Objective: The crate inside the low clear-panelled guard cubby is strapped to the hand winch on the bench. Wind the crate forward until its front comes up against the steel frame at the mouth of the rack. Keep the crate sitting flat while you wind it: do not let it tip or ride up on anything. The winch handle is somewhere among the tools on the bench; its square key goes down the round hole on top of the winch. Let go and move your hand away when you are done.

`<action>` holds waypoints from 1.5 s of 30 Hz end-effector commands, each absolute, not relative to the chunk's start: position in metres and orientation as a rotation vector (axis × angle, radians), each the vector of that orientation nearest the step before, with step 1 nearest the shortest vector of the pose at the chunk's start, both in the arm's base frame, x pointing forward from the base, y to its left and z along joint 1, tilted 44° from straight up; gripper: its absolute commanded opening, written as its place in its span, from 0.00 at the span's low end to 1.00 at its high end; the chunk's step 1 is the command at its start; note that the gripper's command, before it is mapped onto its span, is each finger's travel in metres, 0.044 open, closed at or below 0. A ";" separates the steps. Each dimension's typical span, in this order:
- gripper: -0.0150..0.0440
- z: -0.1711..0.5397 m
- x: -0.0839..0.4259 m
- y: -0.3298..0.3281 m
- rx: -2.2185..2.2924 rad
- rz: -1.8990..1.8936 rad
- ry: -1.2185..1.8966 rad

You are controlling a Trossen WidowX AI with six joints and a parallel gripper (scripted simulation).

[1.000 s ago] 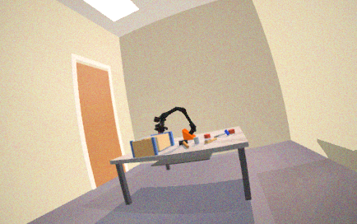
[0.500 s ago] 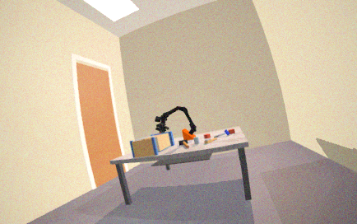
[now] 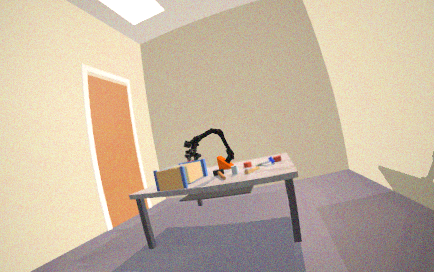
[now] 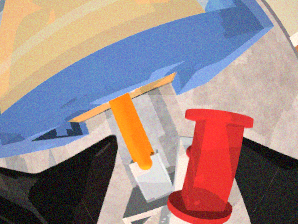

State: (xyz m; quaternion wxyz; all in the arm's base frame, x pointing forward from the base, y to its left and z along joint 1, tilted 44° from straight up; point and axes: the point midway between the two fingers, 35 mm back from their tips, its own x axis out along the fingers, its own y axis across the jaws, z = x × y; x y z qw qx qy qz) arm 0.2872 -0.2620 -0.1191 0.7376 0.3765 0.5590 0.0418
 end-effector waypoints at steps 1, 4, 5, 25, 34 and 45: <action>1.00 -0.119 0.288 -0.262 0.829 0.094 1.224; 1.00 -0.115 0.288 -0.266 0.828 0.094 1.224; 1.00 -0.111 0.289 -0.270 0.828 0.094 1.225; 1.00 -0.016 0.261 -0.320 0.828 0.091 1.231; 1.00 -0.026 0.169 -0.325 0.915 0.167 1.336; 1.00 -0.023 0.130 -0.321 0.957 0.230 1.363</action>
